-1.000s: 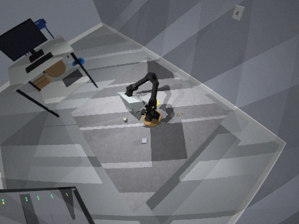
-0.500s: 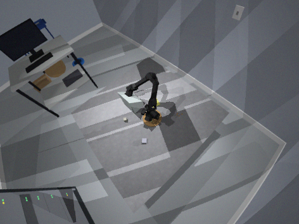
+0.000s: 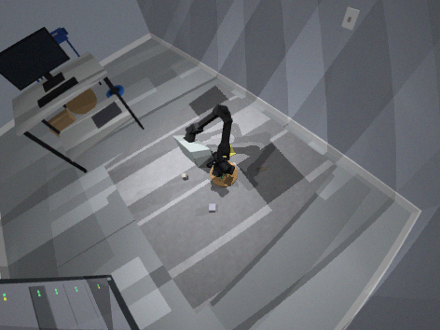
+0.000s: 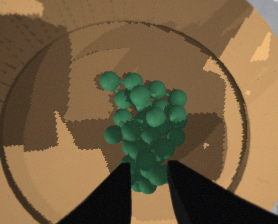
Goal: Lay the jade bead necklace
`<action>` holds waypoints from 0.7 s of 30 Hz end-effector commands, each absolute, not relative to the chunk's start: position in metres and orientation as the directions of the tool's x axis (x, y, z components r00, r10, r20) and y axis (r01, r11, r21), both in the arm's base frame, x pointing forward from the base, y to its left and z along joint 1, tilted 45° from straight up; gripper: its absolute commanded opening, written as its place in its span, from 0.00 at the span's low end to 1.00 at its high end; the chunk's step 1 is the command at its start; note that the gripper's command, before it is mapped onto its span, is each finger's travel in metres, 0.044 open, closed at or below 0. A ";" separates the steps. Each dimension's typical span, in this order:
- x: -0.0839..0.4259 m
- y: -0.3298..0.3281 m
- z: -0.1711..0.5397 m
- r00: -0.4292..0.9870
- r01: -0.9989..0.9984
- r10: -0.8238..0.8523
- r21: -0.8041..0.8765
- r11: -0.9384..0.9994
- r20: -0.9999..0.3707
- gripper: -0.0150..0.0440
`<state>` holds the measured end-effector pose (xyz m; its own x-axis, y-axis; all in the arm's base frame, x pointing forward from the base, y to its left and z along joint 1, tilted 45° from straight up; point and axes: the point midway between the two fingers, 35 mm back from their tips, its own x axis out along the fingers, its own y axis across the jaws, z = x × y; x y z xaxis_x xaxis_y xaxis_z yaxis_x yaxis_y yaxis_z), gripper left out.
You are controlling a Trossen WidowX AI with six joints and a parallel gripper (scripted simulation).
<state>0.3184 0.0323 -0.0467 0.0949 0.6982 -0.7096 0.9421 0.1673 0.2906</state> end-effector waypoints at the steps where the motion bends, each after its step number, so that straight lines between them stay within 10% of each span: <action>1: 0.310 0.032 -0.045 0.098 0.940 0.699 0.296 0.169 -0.709 0.25; 21: 0.274 0.038 -0.050 0.096 0.941 0.699 0.295 0.169 -0.709 0.25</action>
<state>0.2778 0.0350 -0.0473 0.1000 0.6989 -0.7081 0.9405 0.1658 0.2966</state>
